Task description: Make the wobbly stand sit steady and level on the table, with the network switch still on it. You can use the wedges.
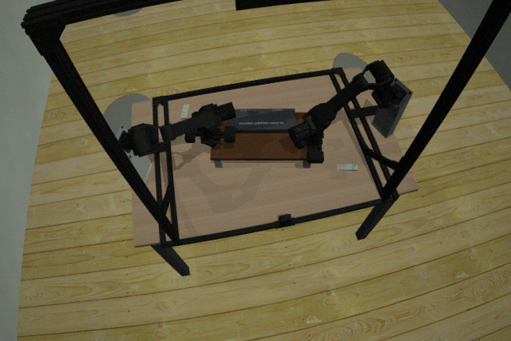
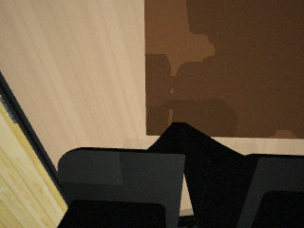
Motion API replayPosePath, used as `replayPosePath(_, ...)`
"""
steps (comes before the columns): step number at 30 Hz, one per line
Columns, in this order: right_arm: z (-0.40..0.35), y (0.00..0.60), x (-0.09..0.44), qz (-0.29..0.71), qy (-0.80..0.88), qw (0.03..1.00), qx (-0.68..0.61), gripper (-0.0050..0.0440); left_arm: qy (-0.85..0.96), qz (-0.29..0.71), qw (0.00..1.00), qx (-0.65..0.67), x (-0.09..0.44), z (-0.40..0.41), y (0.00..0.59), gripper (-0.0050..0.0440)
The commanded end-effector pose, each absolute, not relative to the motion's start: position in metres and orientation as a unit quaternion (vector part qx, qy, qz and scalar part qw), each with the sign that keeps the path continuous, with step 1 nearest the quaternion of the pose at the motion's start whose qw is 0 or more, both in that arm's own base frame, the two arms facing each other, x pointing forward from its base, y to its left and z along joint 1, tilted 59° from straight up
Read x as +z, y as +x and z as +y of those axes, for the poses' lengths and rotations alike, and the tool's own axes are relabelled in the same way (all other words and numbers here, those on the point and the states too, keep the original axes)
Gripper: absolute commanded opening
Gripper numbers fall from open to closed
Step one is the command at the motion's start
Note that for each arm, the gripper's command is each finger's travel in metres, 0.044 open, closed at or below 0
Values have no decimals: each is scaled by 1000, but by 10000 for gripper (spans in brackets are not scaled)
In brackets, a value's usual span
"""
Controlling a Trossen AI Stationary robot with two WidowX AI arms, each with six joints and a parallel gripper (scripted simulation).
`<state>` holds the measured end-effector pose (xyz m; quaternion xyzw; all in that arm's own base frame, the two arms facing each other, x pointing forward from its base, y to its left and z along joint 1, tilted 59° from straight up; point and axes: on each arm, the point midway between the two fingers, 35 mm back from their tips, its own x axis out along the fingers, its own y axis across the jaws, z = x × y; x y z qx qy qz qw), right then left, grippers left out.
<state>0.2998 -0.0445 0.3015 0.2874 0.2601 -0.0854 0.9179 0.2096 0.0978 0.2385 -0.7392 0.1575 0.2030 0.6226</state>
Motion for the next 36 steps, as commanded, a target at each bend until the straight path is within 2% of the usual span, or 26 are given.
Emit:
replayPosePath(1, -45, 262, 331, 245, 283, 924, -76, 0, -739, 158, 623, 203, 239, 98, 210, 0)
replayPosePath(14, -45, 262, 331, 245, 283, 924, -76, 0, -739, 158, 623, 203, 239, 98, 210, 0)
replayPosePath(15, -48, 270, 343, 224, 274, 932, -75, 241, -739, 158, 623, 203, 239, 98, 210, 0)
replayPosePath(25, -64, 290, 496, -29, 155, 986, -55, 241, -739, 158, 623, 203, 239, 98, 210, 0)
replayPosePath(32, -60, 278, 500, -39, 155, 986, -53, 241, -739, 158, 623, 203, 239, 98, 210, 0)
replayPosePath(36, -61, 269, 560, -139, 109, 983, -51, 241, -739, 158, 623, 203, 239, 98, 210, 0)
